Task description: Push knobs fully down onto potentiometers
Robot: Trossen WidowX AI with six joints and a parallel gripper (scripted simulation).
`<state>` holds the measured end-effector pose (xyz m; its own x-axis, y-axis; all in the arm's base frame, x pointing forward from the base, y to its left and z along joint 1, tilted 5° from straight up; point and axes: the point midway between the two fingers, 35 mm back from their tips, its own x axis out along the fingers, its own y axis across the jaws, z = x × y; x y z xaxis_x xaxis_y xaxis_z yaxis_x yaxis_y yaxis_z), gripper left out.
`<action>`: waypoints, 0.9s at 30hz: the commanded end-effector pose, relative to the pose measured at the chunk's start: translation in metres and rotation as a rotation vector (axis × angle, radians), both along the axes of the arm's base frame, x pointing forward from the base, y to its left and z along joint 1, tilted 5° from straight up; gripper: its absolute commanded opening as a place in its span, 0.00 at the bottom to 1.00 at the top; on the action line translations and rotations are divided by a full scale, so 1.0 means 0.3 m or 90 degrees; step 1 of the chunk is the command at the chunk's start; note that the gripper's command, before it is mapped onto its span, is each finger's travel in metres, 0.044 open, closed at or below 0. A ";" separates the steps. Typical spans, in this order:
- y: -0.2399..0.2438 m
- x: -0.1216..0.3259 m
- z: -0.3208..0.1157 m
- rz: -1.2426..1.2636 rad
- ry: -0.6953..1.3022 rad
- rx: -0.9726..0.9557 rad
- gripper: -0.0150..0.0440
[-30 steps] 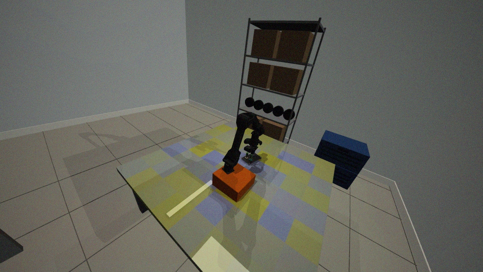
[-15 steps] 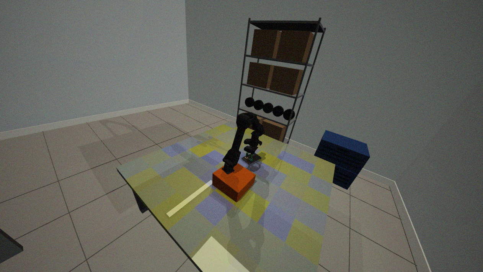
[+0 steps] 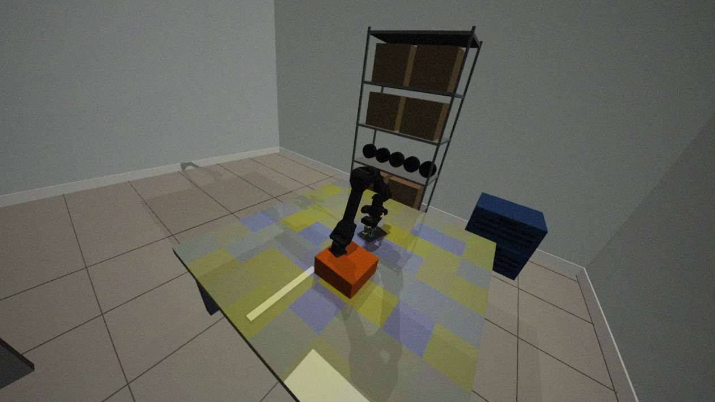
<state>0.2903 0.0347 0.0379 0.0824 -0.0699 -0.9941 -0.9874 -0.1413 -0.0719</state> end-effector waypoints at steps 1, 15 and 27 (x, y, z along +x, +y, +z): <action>0.003 -0.003 0.000 0.003 0.002 0.003 0.25; 0.001 -0.002 -0.016 0.003 0.002 0.003 0.25; 0.001 -0.002 -0.026 0.003 0.002 0.003 0.25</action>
<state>0.2902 0.0344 0.0346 0.0822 -0.0694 -0.9942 -0.9873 -0.1415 -0.0717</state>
